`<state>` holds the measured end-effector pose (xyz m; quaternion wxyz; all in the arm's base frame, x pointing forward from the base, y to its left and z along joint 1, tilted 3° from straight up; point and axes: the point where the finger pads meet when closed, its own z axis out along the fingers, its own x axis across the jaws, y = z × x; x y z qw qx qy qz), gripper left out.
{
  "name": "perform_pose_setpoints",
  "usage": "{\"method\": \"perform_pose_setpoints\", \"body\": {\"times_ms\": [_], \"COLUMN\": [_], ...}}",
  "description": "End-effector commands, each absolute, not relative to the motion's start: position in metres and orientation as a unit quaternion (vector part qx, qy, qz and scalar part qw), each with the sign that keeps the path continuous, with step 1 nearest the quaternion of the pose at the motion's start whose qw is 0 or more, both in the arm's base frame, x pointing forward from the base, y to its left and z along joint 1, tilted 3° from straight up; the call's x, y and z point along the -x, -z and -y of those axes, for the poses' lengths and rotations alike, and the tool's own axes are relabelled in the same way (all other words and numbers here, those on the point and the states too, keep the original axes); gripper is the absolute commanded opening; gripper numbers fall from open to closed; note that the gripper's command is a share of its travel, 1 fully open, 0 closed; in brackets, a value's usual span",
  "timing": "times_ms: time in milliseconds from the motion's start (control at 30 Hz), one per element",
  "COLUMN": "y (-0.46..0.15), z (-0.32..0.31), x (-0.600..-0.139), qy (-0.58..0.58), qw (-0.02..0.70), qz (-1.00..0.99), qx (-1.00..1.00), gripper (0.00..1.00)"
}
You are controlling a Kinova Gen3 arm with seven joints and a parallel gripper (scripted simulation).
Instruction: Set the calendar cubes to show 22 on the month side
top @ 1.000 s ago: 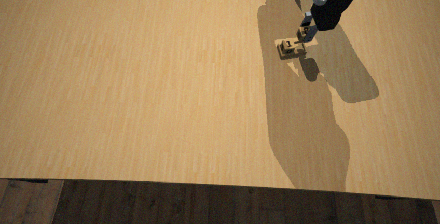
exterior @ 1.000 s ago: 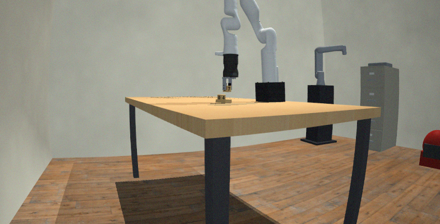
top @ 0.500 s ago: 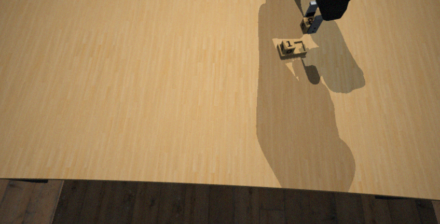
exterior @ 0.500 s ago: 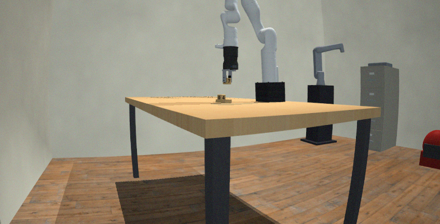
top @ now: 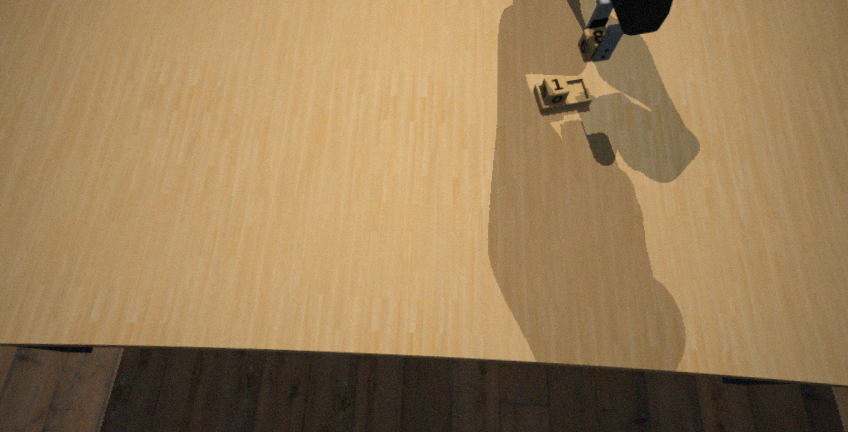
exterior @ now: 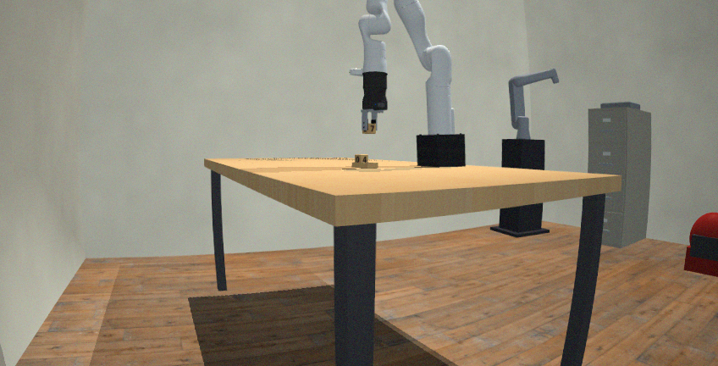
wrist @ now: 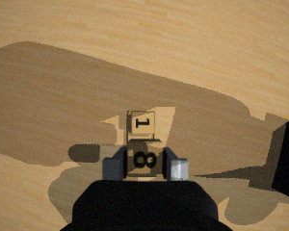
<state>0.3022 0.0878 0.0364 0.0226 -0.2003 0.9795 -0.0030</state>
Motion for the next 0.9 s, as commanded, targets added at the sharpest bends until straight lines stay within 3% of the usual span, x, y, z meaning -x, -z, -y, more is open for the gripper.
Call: {"method": "perform_pose_setpoints", "body": {"times_ms": [0, 867], "y": [-0.0387, -0.0366], "z": [-0.0882, -0.0821], "x": [-0.3048, -0.2971], "qy": [0.003, 0.003], "qw": [0.025, 0.017], "qz": [-0.979, -0.994], "qx": [0.201, 0.113], "gripper": [0.6, 0.6]}}
